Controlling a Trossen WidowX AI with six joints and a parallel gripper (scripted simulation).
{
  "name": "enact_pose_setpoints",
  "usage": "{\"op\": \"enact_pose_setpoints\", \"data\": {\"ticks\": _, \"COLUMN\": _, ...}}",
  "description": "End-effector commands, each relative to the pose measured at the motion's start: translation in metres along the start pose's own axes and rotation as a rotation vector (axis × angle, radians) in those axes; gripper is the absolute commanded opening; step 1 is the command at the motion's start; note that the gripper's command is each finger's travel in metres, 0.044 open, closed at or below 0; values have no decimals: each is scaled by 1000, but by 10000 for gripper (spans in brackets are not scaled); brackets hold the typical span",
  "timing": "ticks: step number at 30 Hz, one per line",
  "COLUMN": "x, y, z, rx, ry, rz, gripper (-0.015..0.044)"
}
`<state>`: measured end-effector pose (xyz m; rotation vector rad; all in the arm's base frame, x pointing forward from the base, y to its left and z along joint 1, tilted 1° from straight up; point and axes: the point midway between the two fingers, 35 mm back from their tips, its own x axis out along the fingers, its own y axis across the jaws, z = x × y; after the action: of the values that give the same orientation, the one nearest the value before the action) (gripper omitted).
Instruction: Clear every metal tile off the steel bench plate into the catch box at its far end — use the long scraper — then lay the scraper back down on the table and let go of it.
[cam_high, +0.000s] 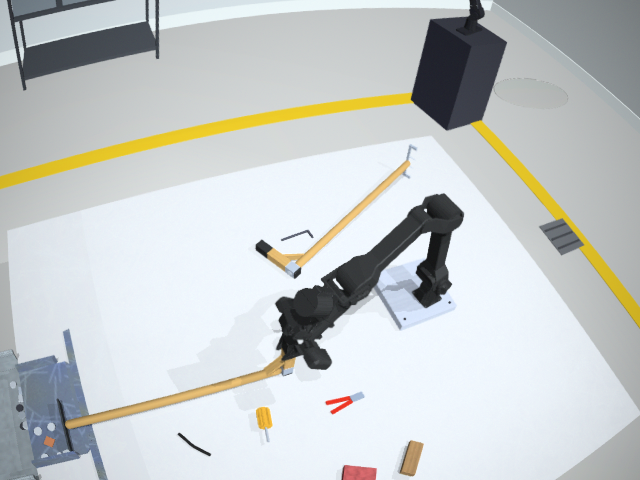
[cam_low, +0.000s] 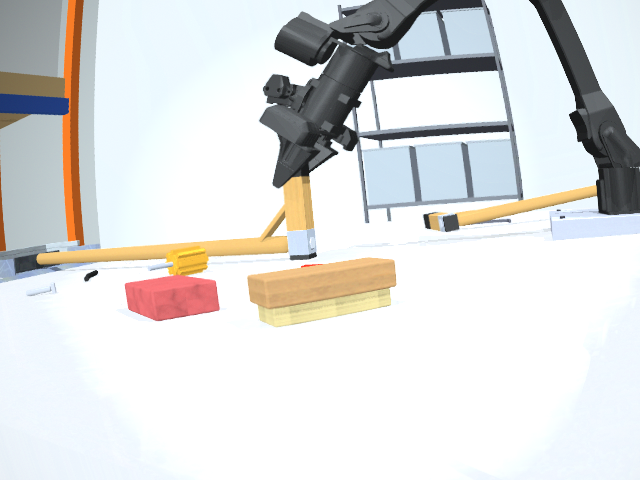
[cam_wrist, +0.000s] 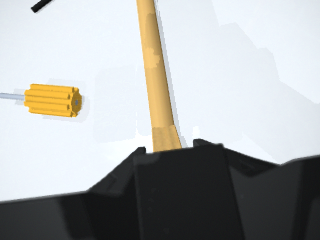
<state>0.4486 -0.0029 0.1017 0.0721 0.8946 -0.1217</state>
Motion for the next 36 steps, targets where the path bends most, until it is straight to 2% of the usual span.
{"op": "enact_pose_setpoints", "data": {"ticks": 1, "x": 2, "y": 1, "z": 11, "rx": -3, "ry": -12, "rz": 4, "gripper": 0}}
{"op": "enact_pose_setpoints", "data": {"ticks": 36, "x": 31, "y": 1, "z": 55, "rx": -3, "ry": -16, "rz": 4, "gripper": 0}}
